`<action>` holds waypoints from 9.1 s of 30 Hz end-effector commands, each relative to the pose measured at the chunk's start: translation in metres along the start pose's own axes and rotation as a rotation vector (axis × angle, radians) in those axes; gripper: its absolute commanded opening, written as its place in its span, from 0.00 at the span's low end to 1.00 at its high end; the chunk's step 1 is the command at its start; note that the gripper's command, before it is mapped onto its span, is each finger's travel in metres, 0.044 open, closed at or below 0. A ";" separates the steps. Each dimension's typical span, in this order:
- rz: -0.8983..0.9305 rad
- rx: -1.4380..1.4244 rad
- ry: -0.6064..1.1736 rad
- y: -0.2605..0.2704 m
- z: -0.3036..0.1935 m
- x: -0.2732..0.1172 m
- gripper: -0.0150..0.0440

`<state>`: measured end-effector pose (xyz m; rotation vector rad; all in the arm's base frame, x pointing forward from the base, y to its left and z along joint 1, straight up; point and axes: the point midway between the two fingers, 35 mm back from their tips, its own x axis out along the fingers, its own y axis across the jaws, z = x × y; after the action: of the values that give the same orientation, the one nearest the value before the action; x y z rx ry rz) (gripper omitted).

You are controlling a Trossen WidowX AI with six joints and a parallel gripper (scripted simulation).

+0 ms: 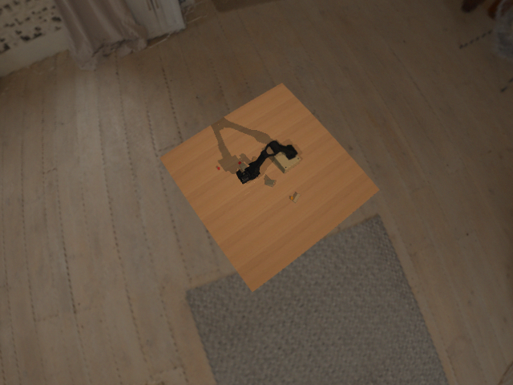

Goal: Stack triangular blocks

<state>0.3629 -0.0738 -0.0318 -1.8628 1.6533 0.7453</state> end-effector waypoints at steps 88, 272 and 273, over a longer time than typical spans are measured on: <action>-0.038 -0.488 -0.596 0.000 -0.076 -0.048 0.25; -0.232 -0.619 -0.858 0.089 0.113 -0.151 0.25; -0.231 -0.620 -0.858 0.089 0.113 -0.151 0.25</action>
<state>0.2537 0.1014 -0.0061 -1.6622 0.6810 1.7729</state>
